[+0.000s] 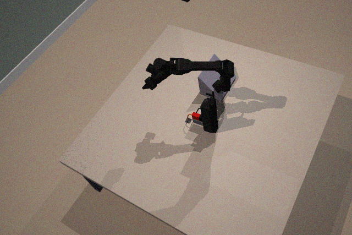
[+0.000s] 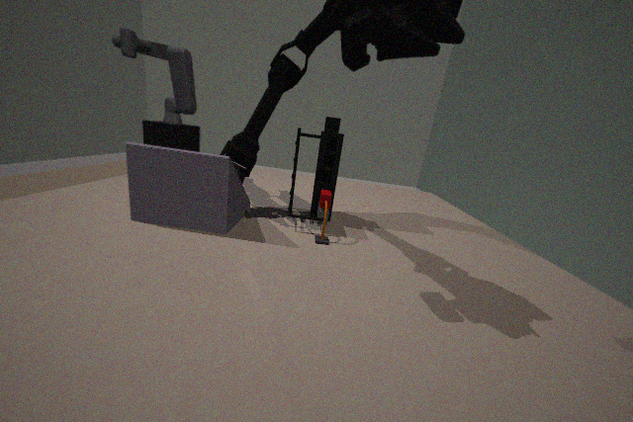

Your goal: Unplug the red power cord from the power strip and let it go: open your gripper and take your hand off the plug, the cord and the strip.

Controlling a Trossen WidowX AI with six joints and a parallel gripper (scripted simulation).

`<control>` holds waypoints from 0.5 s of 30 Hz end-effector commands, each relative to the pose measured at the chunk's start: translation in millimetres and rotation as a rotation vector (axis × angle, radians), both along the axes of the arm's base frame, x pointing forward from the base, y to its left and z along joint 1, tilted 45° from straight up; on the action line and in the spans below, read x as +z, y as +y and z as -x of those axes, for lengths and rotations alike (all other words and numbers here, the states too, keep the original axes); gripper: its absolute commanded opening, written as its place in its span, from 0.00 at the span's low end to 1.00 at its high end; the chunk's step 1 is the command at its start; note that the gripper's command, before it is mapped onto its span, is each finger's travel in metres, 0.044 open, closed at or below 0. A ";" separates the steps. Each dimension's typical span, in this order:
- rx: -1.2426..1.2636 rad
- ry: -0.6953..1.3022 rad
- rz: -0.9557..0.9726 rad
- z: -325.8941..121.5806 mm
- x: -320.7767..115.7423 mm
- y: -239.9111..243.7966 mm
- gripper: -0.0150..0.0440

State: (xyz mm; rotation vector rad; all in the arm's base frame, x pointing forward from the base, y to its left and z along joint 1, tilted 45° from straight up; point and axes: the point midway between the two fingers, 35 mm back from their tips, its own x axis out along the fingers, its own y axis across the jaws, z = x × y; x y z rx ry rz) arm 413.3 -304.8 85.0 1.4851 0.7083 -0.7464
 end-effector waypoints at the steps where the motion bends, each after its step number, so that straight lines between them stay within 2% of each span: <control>1: 0.098 0.096 -0.103 11.2 -25.9 46.9 0.53; 8: 0.302 0.315 -0.340 53.5 -65.8 149.1 0.53; 15: 0.491 0.554 -0.602 119.6 -77.1 246.1 0.53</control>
